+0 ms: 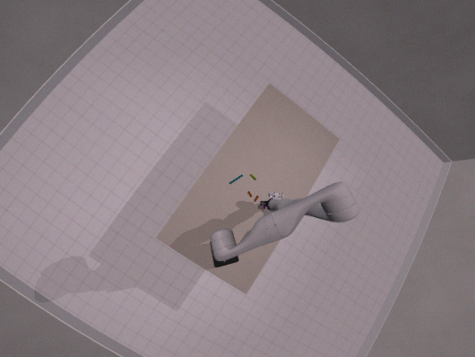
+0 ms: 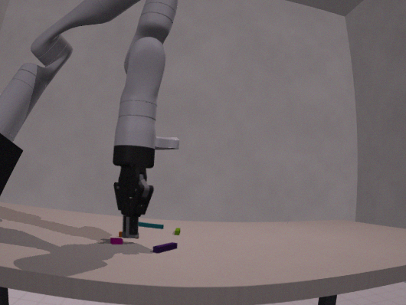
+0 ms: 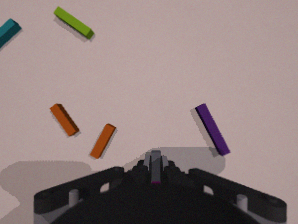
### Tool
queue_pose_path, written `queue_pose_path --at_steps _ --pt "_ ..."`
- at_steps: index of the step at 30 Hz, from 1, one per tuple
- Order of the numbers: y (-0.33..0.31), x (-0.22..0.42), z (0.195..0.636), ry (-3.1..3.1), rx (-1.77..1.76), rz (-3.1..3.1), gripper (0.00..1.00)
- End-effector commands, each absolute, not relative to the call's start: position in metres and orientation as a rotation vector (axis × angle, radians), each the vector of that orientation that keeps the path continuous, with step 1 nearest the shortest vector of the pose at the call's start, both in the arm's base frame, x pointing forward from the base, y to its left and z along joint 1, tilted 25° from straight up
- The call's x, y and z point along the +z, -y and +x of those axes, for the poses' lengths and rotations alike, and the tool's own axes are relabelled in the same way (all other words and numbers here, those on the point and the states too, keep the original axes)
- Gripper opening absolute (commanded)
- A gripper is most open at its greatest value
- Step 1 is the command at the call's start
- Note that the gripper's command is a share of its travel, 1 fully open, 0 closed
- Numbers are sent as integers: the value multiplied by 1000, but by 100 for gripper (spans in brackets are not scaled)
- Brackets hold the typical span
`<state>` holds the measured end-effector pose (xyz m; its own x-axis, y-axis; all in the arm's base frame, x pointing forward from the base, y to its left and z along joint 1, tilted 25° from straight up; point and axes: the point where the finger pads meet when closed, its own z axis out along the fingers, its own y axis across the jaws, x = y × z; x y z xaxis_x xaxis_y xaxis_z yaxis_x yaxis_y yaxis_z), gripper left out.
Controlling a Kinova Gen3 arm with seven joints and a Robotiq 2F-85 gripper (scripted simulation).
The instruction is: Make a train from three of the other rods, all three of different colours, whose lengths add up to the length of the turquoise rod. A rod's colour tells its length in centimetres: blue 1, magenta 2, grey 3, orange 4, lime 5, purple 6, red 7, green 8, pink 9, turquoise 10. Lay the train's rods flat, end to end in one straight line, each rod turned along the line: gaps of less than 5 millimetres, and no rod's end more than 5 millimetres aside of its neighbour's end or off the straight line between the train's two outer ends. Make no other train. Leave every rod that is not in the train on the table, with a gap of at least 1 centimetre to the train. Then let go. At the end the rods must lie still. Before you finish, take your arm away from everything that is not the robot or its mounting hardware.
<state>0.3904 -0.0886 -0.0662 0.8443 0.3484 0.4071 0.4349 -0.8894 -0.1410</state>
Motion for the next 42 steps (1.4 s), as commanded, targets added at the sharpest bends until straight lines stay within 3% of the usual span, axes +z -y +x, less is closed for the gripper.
queue_pose_path --at_steps 1,42 --pt "88 -68 391 594 -554 -2796 5" --pt "86 -76 394 594 -555 -2797 5"
